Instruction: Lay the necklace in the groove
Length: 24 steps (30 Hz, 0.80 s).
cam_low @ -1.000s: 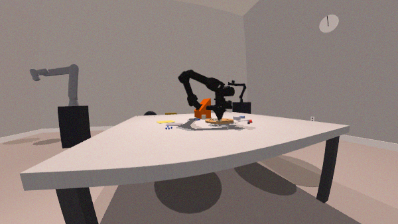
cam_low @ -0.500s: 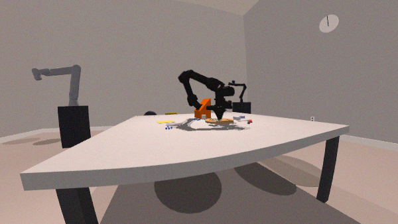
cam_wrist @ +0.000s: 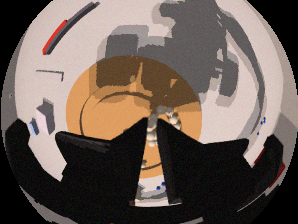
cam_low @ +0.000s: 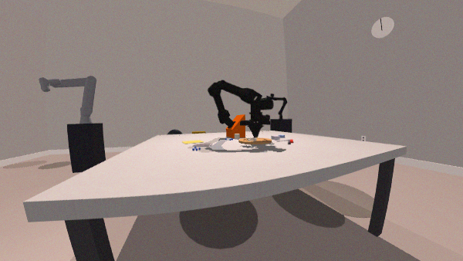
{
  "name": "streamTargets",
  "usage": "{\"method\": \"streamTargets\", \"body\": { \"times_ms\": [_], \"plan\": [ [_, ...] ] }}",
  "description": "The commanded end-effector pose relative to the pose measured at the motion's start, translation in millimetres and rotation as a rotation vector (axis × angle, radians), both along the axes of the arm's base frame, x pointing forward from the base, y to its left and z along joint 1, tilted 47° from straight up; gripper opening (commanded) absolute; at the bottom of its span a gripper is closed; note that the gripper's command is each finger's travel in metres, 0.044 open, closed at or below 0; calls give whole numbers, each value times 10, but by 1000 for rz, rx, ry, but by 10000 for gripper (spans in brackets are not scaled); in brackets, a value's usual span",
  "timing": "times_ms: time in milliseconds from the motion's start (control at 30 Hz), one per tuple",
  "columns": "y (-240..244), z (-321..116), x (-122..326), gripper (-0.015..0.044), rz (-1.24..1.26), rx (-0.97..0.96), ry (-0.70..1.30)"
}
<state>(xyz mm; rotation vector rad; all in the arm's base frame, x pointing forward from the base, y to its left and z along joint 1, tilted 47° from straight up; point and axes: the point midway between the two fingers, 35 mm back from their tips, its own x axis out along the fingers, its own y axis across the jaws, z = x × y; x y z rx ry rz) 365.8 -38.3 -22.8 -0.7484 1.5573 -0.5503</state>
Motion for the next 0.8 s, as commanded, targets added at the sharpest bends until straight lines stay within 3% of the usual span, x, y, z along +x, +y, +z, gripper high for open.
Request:
{"method": "streamTargets", "body": {
  "times_ms": [0,767],
  "plan": [
    [31,-28,83,0,-4,3,-4],
    [-31,-203,228,0,-4,3,-5]
  ]
}}
